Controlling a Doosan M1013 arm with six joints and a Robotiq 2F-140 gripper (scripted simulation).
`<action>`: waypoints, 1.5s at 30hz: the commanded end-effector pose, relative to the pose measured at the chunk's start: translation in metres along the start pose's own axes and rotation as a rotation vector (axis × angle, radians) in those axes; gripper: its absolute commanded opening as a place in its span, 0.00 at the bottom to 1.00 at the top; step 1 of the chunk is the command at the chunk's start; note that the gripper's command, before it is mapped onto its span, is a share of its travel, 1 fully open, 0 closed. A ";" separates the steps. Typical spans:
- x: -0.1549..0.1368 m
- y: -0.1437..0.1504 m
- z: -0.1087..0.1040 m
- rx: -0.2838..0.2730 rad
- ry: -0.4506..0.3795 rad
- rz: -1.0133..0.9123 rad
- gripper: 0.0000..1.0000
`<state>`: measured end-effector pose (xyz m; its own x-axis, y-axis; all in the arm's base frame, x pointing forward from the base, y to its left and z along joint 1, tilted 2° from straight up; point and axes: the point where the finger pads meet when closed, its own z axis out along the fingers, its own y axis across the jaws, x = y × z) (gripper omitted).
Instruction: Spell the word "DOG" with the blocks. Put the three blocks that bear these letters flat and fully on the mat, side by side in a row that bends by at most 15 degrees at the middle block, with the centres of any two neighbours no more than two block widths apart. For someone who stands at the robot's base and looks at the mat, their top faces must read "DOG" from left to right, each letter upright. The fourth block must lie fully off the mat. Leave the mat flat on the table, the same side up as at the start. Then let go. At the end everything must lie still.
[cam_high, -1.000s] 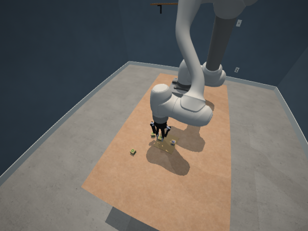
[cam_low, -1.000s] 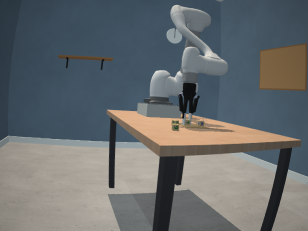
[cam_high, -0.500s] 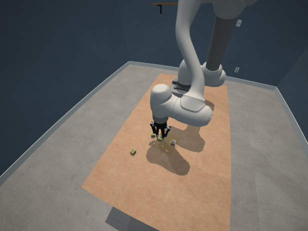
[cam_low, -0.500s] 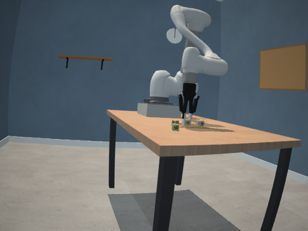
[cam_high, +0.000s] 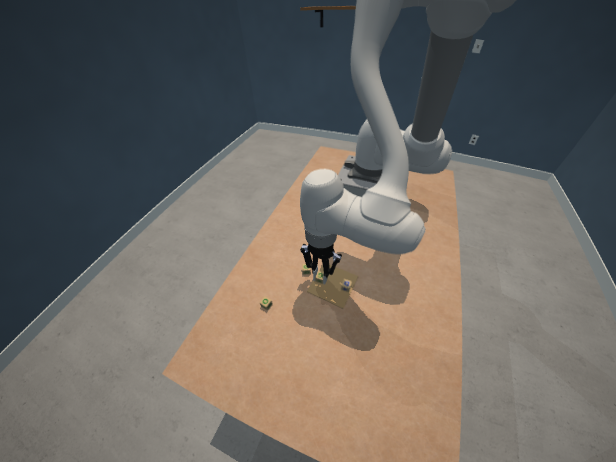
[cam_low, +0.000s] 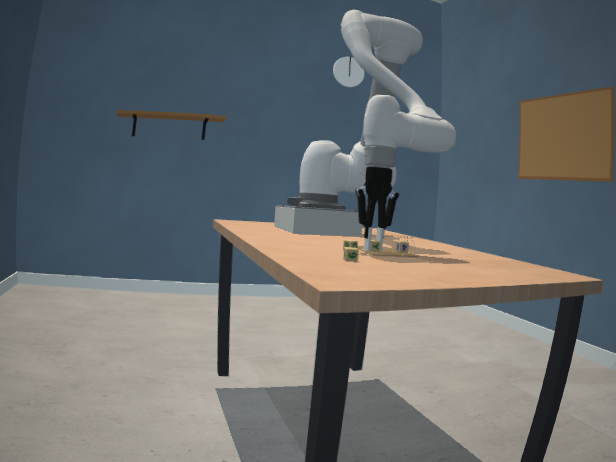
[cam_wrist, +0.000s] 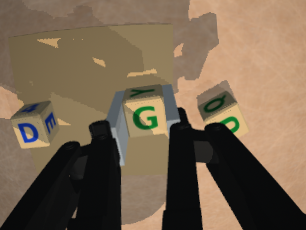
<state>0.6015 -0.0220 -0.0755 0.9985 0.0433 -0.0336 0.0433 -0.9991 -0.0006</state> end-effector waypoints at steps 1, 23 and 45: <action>0.000 0.000 0.000 0.000 0.000 0.000 0.16; 0.000 0.000 0.000 0.000 0.000 0.000 0.16; 0.000 0.000 0.000 0.000 0.000 0.000 0.26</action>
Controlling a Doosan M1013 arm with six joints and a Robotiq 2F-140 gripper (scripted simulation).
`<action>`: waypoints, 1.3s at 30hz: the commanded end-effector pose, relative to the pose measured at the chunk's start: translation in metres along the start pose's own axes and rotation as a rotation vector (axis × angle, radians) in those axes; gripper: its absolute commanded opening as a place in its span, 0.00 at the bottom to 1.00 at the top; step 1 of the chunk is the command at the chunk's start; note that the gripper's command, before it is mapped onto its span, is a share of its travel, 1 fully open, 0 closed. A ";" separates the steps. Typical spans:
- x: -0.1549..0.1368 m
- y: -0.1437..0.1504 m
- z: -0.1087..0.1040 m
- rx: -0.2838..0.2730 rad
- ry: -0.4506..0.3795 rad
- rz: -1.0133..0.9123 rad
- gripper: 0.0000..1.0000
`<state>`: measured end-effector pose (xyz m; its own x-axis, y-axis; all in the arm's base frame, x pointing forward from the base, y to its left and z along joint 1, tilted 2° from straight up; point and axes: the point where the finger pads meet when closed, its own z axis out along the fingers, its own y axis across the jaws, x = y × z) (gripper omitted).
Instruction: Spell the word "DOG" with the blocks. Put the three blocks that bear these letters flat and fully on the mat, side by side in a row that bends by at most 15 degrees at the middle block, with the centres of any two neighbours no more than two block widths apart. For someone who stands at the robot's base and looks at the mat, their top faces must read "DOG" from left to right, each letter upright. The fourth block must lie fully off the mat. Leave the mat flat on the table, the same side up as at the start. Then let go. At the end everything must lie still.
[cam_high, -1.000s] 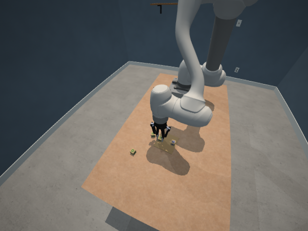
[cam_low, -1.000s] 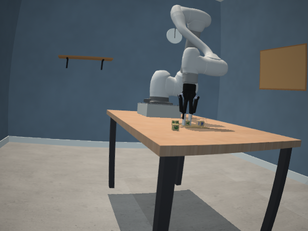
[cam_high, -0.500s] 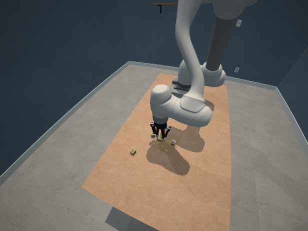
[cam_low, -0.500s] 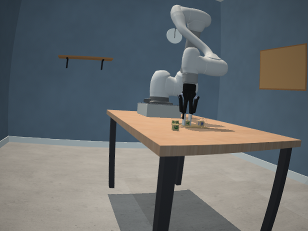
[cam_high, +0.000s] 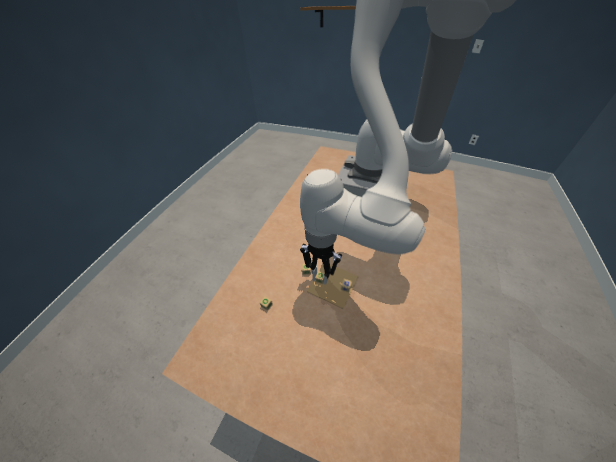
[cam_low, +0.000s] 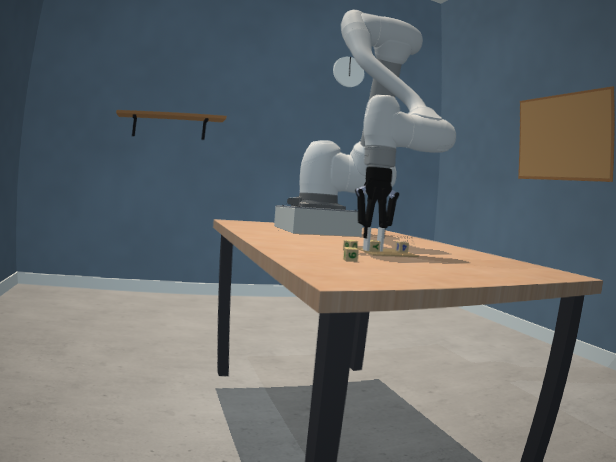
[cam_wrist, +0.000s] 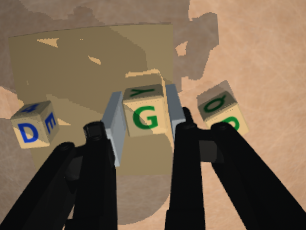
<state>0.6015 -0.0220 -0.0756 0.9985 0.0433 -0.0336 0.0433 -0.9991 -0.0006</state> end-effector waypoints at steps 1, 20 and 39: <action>0.000 0.000 0.000 0.000 0.000 0.000 0.26; 0.000 0.000 -0.007 0.000 0.000 0.000 0.28; 0.000 0.000 -0.078 0.000 0.000 0.000 0.28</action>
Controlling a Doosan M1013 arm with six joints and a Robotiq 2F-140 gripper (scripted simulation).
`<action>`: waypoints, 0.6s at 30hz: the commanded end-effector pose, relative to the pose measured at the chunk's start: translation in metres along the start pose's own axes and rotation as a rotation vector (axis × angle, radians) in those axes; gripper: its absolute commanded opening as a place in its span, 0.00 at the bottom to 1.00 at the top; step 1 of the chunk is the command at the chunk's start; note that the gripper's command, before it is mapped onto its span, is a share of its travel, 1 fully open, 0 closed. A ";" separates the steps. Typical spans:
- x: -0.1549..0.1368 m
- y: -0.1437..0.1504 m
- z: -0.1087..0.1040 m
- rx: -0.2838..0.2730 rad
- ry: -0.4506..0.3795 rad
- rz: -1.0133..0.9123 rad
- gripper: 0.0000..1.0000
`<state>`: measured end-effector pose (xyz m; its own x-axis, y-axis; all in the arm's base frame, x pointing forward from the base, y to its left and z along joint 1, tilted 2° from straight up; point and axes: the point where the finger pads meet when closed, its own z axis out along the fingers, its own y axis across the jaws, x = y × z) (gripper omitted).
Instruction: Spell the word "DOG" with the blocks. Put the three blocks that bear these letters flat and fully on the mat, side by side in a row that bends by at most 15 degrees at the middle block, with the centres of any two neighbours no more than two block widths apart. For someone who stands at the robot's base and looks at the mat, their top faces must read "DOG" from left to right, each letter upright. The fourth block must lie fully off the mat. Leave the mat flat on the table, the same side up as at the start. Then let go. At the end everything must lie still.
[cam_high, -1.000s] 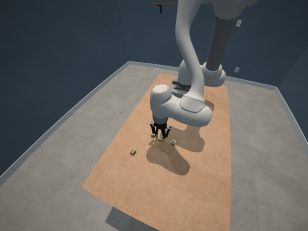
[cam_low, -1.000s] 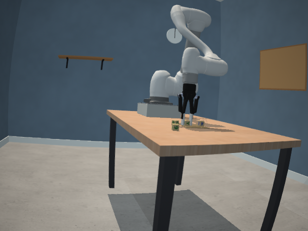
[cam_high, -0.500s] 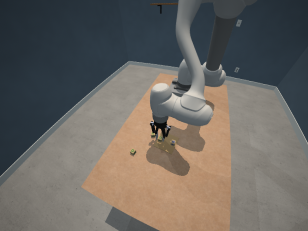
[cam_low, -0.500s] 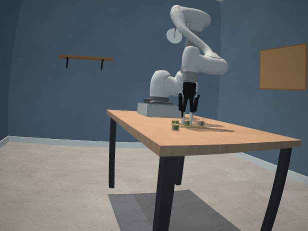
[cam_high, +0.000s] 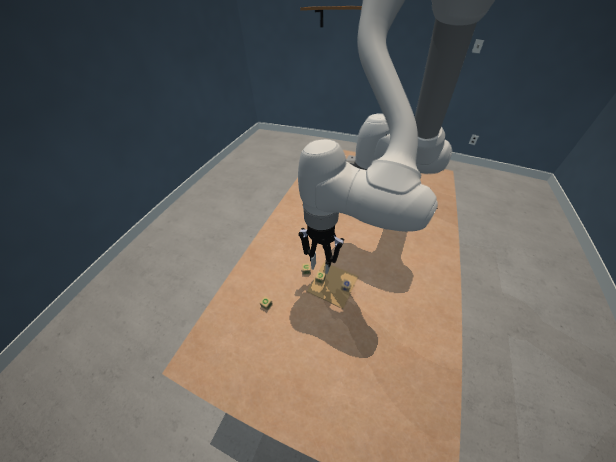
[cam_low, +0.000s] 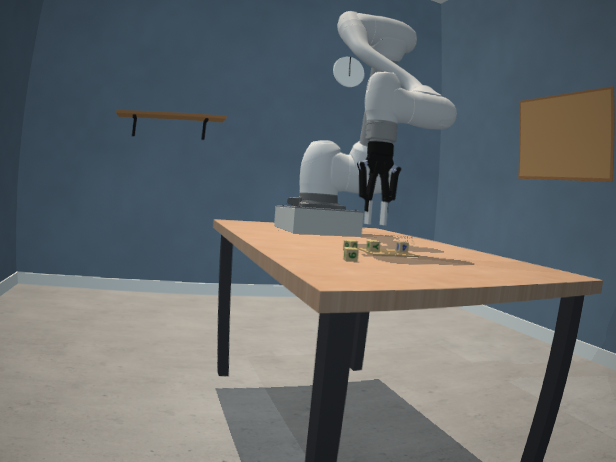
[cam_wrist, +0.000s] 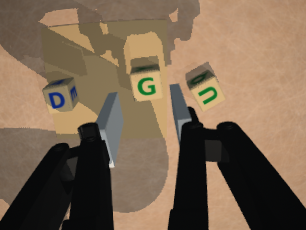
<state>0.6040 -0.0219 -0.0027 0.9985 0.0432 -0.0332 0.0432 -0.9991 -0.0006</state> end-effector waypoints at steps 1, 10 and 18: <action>0.000 0.000 -0.009 0.000 0.000 0.000 0.28; 0.000 0.000 -0.017 0.000 0.000 0.000 1.00; 0.000 0.000 -0.017 0.000 0.000 0.000 1.00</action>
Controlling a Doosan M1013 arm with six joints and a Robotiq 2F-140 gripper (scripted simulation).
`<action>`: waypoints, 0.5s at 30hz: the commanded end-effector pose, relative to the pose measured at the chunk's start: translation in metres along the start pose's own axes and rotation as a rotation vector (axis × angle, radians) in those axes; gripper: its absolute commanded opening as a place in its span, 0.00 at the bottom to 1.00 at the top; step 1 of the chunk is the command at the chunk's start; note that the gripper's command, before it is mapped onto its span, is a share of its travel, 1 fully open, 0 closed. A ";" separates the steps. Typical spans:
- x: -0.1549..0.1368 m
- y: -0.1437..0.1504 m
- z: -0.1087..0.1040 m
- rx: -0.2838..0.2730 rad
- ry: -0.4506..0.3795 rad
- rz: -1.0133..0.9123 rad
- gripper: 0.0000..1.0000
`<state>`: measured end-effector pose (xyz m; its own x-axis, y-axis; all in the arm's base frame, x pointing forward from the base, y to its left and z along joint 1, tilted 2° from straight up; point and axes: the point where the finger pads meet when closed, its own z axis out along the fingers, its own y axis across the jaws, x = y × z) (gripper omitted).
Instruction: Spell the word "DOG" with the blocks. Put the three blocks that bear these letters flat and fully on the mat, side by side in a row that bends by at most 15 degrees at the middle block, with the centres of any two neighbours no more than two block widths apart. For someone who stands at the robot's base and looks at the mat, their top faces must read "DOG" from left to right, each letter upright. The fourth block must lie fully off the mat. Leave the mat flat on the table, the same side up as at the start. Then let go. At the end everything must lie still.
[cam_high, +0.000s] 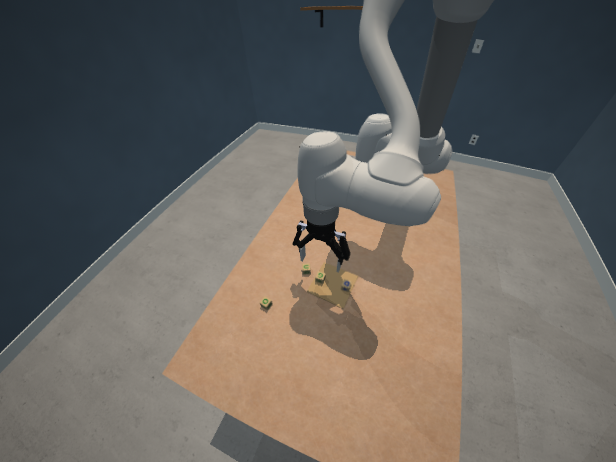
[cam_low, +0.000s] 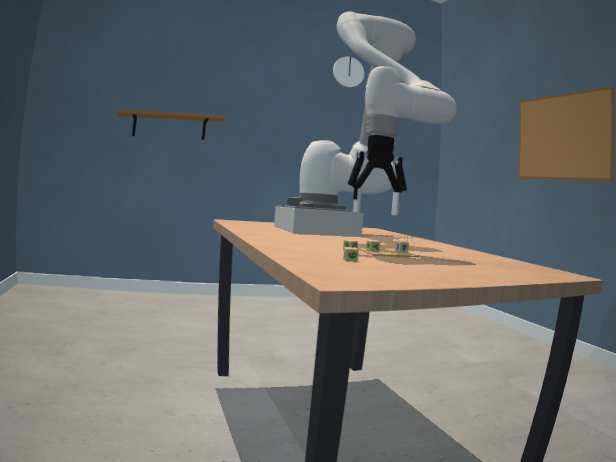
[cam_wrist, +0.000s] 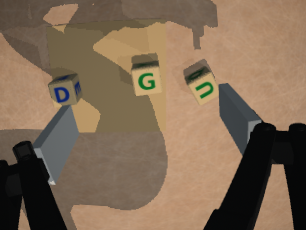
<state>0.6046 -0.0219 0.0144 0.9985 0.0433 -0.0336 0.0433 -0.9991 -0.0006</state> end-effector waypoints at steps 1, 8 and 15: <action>0.000 0.000 0.000 0.000 0.000 0.000 1.00; 0.000 0.000 0.000 0.000 0.000 0.000 1.00; 0.052 0.038 -0.001 0.000 0.000 0.058 1.00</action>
<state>0.6243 -0.0352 0.0144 0.9992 0.0211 -0.0328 0.0211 -0.9998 0.0003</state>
